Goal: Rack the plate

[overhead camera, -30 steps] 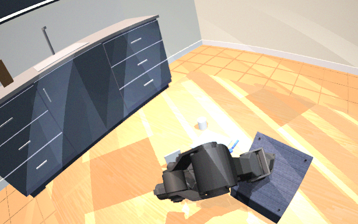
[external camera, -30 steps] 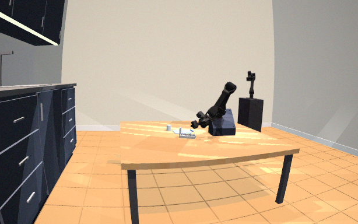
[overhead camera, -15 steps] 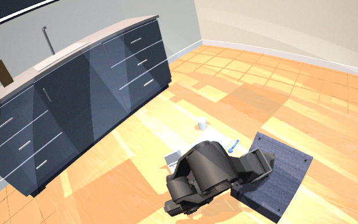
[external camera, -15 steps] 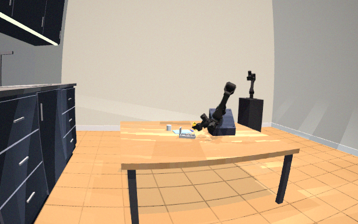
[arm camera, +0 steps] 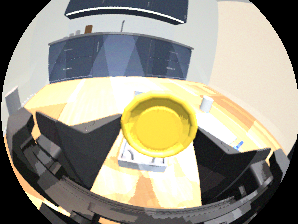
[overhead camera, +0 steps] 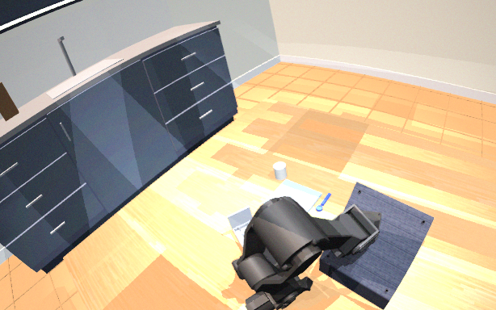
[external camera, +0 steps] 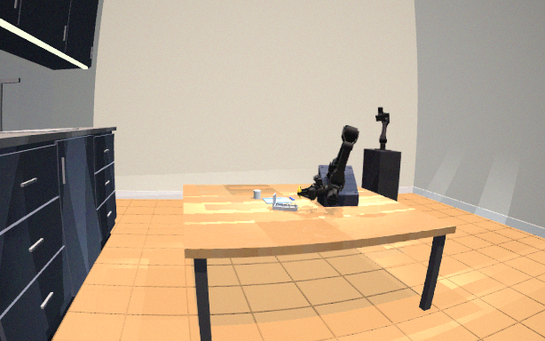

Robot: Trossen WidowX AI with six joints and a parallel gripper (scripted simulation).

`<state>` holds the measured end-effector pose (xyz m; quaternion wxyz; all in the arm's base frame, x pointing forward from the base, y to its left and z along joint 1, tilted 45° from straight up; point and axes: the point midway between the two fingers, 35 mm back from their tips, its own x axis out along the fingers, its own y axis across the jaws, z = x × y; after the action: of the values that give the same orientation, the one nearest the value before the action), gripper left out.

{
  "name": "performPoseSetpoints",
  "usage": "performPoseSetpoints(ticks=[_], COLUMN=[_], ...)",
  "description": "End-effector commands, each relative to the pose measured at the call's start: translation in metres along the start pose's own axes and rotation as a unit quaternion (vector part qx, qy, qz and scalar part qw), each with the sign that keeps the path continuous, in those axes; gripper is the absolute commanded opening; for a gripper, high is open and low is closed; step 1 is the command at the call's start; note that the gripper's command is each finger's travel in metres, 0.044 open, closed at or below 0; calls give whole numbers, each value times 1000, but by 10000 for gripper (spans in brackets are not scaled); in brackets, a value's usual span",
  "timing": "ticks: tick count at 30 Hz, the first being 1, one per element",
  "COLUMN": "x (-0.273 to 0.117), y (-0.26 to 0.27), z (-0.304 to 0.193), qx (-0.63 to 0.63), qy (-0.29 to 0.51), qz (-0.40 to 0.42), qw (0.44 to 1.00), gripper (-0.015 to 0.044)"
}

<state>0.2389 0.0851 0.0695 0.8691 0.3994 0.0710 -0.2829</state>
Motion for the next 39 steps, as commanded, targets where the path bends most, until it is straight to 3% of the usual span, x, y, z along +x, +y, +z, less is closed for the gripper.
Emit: performPoseSetpoints(ticks=[1,39], x=[-6,30], y=[1,8], z=[3,-24], qx=[4,4], qy=[-21,-23], qz=[28,29], qw=[999,999], gripper=[0,0])
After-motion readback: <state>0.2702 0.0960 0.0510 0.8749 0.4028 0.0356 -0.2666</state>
